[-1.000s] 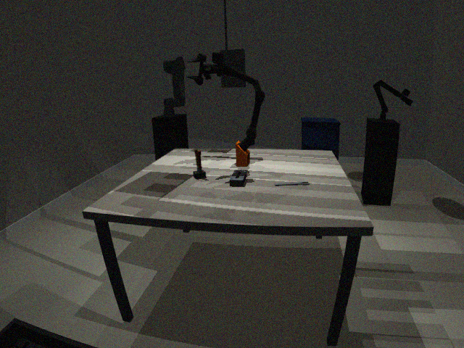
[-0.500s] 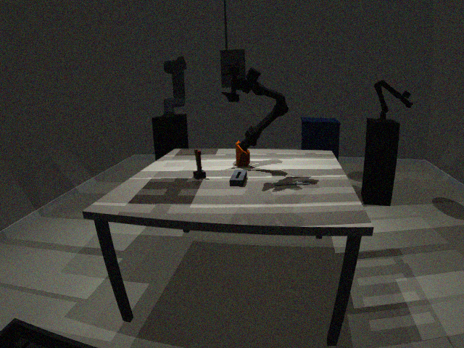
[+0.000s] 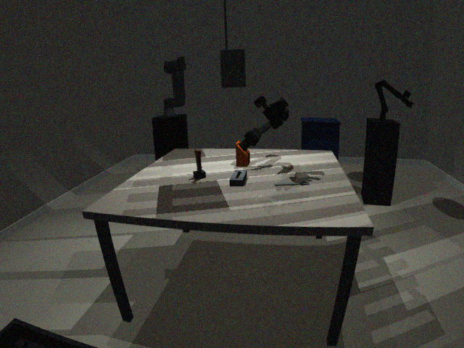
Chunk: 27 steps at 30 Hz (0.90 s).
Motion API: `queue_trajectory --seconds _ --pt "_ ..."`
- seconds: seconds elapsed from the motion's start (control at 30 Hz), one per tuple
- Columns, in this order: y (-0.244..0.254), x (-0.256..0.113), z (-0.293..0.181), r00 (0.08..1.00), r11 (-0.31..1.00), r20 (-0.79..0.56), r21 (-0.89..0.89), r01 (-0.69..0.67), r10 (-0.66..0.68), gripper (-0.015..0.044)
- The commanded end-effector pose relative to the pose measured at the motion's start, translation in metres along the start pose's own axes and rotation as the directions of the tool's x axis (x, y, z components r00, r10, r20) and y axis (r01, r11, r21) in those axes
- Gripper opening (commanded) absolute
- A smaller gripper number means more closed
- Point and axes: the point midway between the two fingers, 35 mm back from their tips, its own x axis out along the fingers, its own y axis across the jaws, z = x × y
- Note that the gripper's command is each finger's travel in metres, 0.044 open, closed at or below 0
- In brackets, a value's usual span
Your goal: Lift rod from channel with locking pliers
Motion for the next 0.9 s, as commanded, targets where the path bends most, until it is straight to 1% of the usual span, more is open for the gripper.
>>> queue_trajectory --seconds 0.0,0.17,0.2,0.27,0.33,0.4,0.47,0.53,0.6,0.67,0.73,0.8,0.87 --pt "0.01 -0.012 -0.002 0.999 0.996 0.033 0.087 -0.009 0.006 0.044" --pt "0.01 -0.01 -0.005 1.0 0.996 0.018 0.088 -0.01 0.008 0.044" --pt "0.01 -0.006 -0.014 1.0 0.996 -0.027 0.091 -0.014 0.016 0.044" --pt "0.008 0.008 -0.052 0.98 0.993 -0.192 0.113 -0.025 0.046 0.044" --pt "0.006 0.016 -0.093 0.927 0.987 -0.367 0.156 -0.027 0.083 0.044" --pt "0.004 0.018 -0.133 0.842 0.977 -0.524 0.213 -0.014 0.126 0.044" --pt "0.002 0.013 -0.17 0.733 0.96 -0.657 0.28 0.018 0.177 0.044" --pt "0.002 0.002 -0.204 0.606 0.931 -0.758 0.356 0.075 0.241 0.044" --pt "0.003 -0.013 -0.232 0.468 0.89 -0.825 0.428 0.155 0.315 0.044" --pt "0.005 -0.03 -0.255 0.329 0.835 -0.856 0.487 0.255 0.399 0.044" --pt "0.008 -0.046 -0.271 0.207 0.773 -0.852 0.524 0.358 0.481 0.044" --pt "0.011 -0.062 -0.282 0.093 0.705 -0.819 0.539 0.461 0.566 0.044" --pt "0.013 -0.075 -0.288 0.0 0.63 -0.762 0.536 0.562 0.648 0.044"
